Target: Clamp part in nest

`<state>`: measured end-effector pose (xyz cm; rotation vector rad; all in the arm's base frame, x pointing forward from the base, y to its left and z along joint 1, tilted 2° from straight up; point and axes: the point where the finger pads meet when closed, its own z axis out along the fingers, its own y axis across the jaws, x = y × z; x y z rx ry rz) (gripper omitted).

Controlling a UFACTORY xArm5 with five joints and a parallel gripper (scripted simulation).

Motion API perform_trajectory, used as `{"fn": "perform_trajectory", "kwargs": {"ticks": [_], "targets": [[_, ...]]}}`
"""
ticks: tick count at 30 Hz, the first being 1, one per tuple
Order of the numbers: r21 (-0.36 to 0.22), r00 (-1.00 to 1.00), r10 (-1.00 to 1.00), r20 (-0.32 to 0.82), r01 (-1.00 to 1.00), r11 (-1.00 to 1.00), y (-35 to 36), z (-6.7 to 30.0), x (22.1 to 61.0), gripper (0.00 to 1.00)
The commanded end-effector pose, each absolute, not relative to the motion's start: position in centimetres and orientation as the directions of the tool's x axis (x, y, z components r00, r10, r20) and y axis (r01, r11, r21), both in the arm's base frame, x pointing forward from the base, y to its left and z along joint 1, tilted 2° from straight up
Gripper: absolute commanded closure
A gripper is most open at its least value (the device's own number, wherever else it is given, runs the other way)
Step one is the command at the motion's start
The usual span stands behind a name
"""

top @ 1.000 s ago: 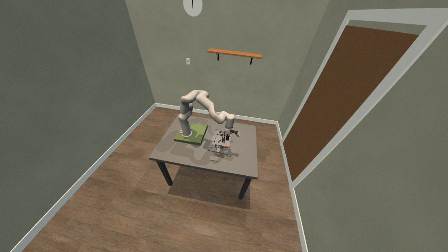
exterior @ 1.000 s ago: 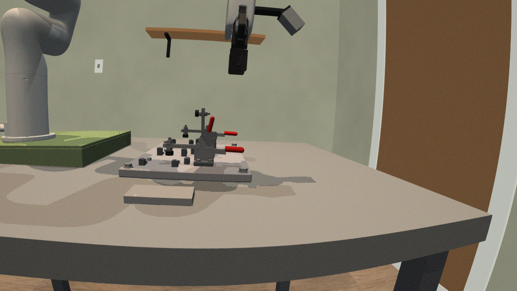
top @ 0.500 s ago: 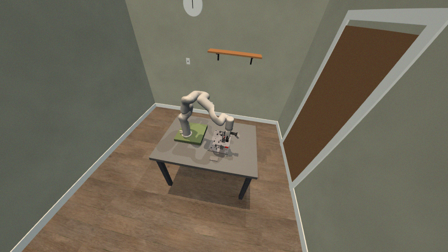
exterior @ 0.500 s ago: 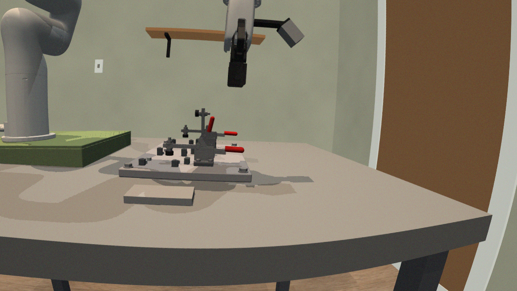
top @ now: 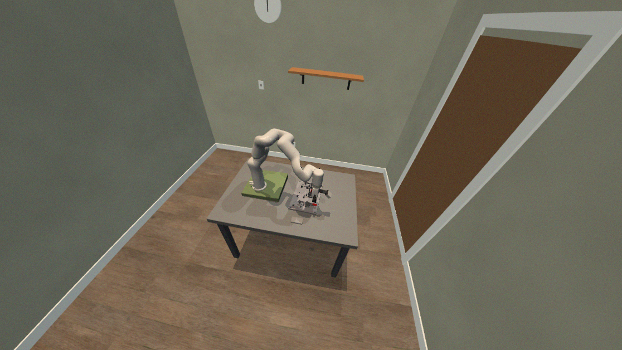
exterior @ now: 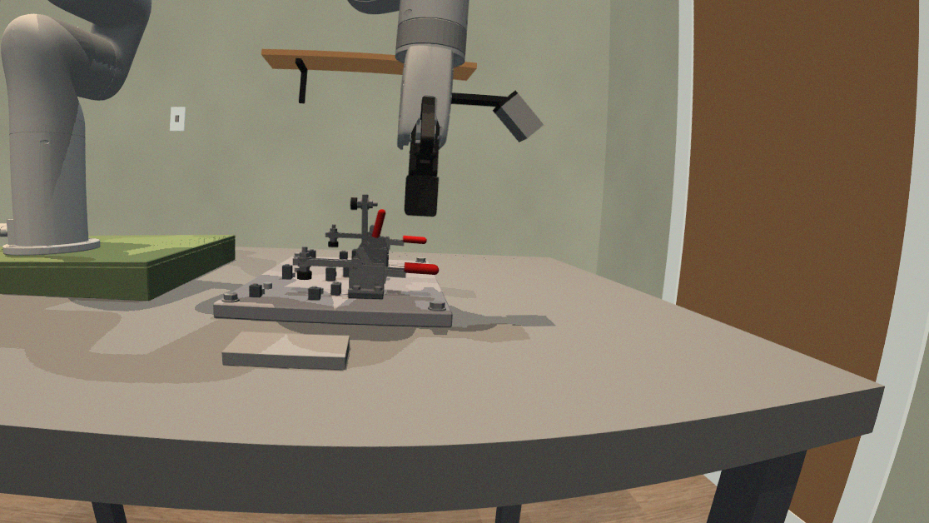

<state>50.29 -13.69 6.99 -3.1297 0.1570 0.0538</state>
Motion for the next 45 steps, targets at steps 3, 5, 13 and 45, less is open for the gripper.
{"fn": "perform_trajectory", "kwargs": {"ticks": [3,5,13,45], "targets": [[-0.005,0.995,-0.100,-0.029,-0.100,-0.995,-13.8,5.2,50.5,0.53],[-0.005,0.995,-0.100,-0.029,-0.100,-0.995,-13.8,4.5,50.5,0.53],[-0.005,0.995,-0.100,-0.029,-0.100,-0.995,-13.8,3.2,50.4,0.53],[-0.005,0.995,-0.100,-0.029,-0.100,-0.995,-13.8,1.1,50.5,0.53]]}}
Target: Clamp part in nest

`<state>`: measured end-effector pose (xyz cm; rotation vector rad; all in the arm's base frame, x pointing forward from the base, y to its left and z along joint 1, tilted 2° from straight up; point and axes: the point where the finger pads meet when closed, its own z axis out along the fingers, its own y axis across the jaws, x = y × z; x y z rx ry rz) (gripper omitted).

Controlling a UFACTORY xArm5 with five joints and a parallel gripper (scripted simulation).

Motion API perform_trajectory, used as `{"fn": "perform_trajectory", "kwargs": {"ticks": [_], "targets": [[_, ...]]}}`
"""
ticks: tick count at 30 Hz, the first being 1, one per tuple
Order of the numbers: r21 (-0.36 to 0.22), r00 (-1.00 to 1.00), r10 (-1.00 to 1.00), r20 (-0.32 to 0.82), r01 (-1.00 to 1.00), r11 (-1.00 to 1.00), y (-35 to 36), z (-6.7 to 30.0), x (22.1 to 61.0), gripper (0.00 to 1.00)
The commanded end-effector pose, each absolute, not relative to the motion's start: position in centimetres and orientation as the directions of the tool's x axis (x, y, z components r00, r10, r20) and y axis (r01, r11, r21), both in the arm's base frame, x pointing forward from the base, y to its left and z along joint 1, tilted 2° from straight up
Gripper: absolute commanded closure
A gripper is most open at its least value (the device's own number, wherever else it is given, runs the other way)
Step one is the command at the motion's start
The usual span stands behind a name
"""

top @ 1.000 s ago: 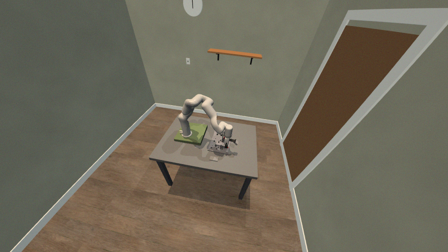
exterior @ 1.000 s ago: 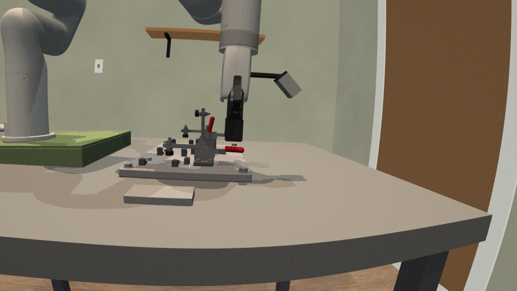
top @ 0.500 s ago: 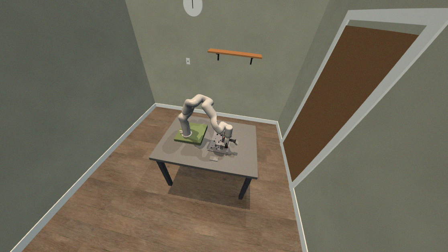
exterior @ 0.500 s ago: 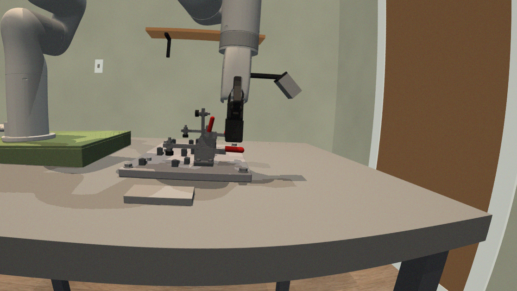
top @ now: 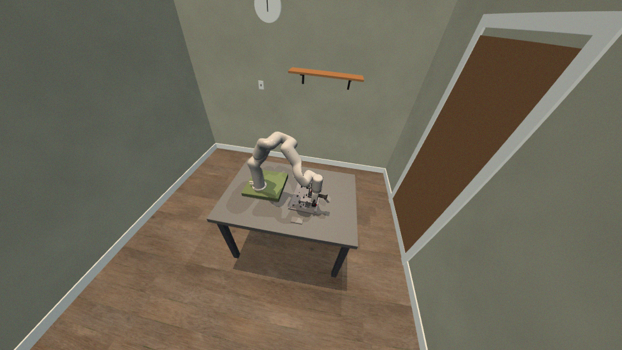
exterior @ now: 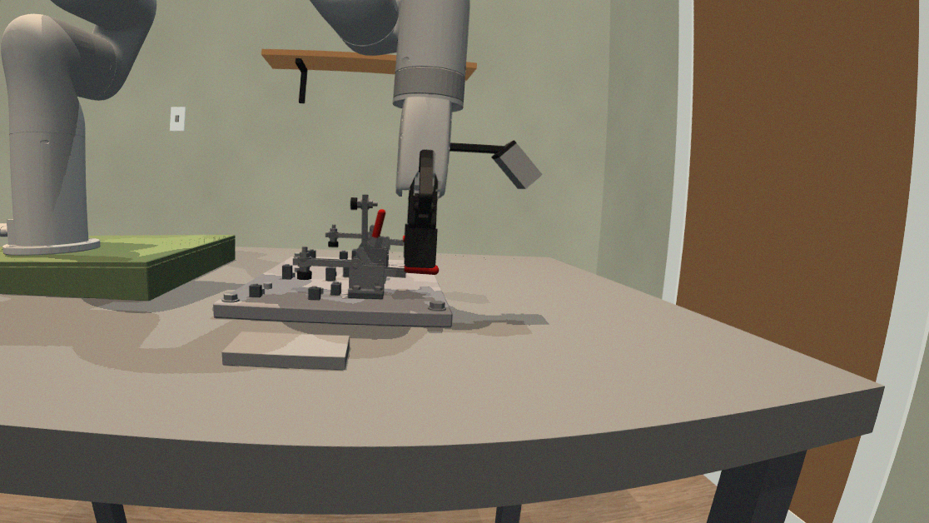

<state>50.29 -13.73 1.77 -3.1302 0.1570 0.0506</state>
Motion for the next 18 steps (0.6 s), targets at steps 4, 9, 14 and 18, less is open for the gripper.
{"fn": "perform_trajectory", "kwargs": {"ticks": [4,9,14,18], "targets": [[-0.005,0.995,-0.100,-0.029,-0.100,-0.995,-13.8,0.2,50.5,0.53],[-0.005,0.995,-0.100,-0.029,-0.100,-0.995,-13.8,-0.2,50.5,0.53],[-0.005,0.995,-0.100,-0.029,-0.100,-0.995,-13.8,-0.3,50.5,0.53],[-0.005,0.995,-0.100,-0.029,-0.100,-0.995,-13.8,-0.3,50.5,0.53]]}}
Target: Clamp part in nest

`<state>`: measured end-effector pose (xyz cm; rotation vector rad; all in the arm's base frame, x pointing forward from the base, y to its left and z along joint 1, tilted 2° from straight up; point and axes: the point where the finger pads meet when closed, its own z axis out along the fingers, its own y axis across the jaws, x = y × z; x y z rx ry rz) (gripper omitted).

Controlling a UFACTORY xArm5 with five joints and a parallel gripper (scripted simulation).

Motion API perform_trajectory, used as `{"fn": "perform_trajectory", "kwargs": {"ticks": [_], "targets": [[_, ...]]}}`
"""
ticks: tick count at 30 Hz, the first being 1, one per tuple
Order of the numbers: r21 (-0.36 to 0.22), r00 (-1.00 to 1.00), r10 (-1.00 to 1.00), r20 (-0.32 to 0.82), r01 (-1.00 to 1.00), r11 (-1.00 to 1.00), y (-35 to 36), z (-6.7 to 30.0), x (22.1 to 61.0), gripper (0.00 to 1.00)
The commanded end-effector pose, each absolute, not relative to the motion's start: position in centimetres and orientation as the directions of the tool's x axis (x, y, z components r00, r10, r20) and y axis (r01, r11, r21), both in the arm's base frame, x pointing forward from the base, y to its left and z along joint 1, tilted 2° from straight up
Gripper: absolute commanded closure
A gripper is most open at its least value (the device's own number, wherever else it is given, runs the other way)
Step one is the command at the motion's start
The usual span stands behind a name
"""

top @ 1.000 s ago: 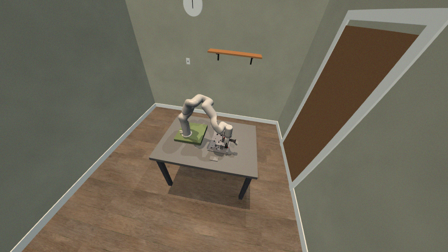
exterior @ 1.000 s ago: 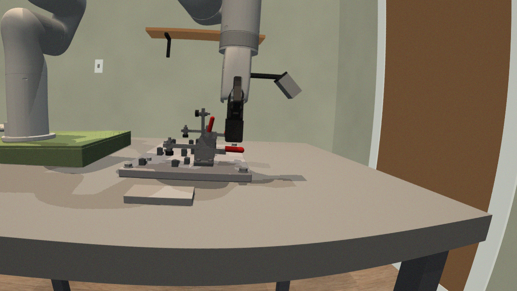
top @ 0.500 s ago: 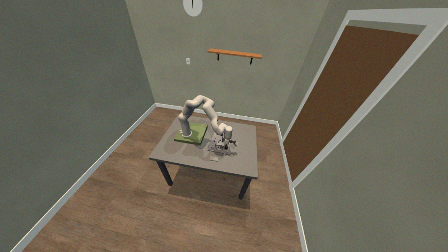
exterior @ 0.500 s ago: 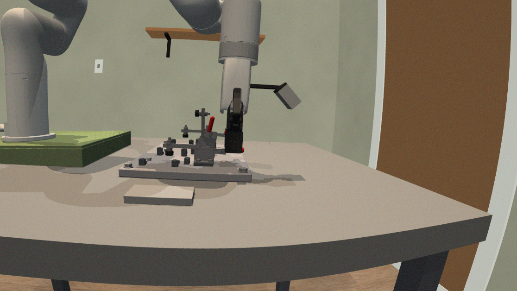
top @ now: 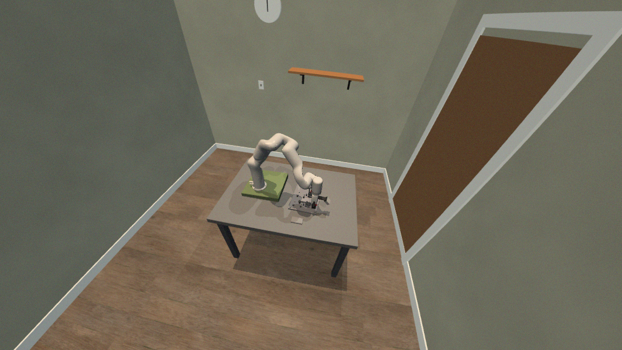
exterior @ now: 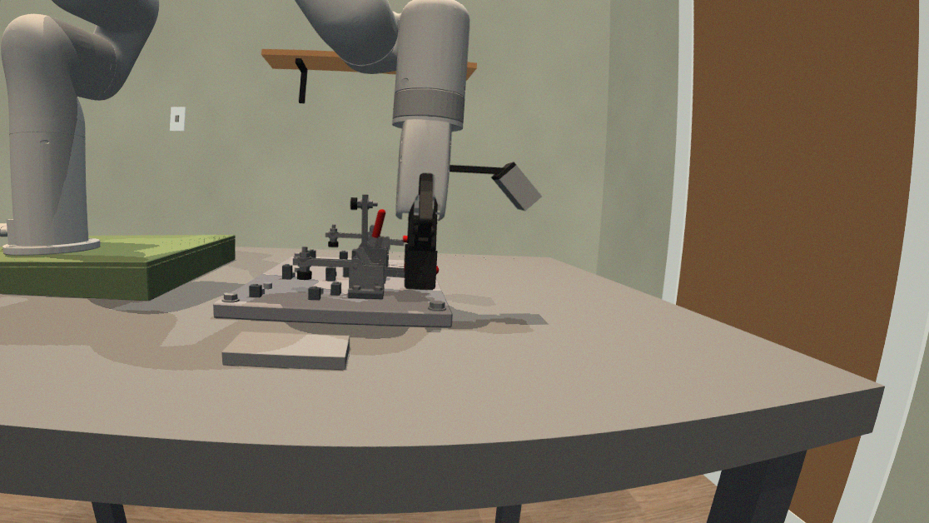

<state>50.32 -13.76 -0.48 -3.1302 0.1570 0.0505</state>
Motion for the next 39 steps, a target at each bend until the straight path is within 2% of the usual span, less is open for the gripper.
{"fn": "perform_trajectory", "kwargs": {"ticks": [1,9,10,39], "targets": [[-0.005,0.995,-0.100,-0.029,-0.100,-0.995,-13.80,-0.34,50.47,0.53],[-0.005,0.995,-0.100,-0.029,-0.100,-0.995,-13.80,-0.34,50.47,0.53],[-0.005,0.995,-0.100,-0.029,-0.100,-0.995,-13.80,-0.34,50.47,1.00],[-0.005,0.995,-0.100,-0.029,-0.100,-0.995,-13.80,-0.34,50.47,1.00]]}}
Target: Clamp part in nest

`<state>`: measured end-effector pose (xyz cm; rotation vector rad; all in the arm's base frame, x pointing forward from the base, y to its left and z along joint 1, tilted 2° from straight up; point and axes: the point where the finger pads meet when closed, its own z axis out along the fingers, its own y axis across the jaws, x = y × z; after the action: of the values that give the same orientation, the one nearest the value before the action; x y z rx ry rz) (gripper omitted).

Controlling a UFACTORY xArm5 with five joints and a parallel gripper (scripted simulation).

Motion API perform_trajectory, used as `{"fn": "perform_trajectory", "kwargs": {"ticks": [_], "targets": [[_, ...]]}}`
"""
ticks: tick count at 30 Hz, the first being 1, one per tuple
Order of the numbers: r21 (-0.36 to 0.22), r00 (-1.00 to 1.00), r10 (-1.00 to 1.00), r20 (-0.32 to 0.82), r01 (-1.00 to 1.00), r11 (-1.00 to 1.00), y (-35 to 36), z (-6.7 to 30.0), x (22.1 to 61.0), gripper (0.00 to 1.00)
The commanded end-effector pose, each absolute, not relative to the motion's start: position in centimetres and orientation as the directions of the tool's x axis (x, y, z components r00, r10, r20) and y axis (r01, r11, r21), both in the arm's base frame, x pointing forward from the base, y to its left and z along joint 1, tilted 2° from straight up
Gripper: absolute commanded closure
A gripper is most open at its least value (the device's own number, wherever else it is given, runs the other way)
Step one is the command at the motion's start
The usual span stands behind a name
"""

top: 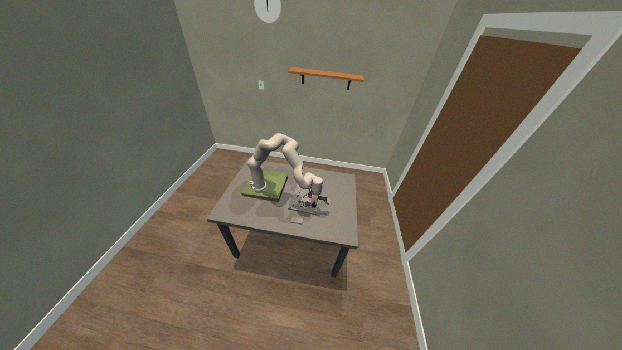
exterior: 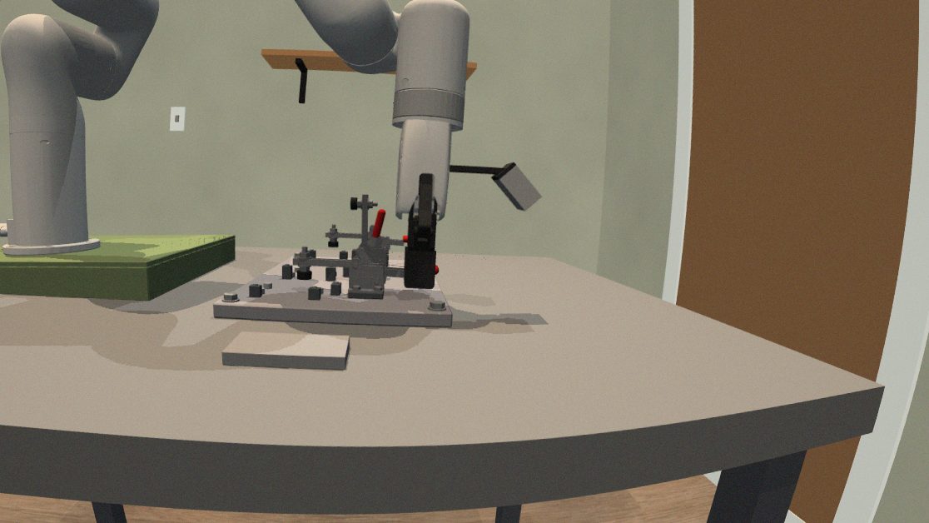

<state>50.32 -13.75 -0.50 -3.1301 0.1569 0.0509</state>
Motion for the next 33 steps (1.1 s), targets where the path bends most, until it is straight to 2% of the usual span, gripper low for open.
{"fn": "perform_trajectory", "kwargs": {"ticks": [1,33], "targets": [[-0.005,0.995,-0.100,-0.029,-0.100,-0.995,-13.80,-0.34,50.47,1.00],[-0.005,0.995,-0.100,-0.029,-0.100,-0.995,-13.76,0.60,50.08,1.00]]}}
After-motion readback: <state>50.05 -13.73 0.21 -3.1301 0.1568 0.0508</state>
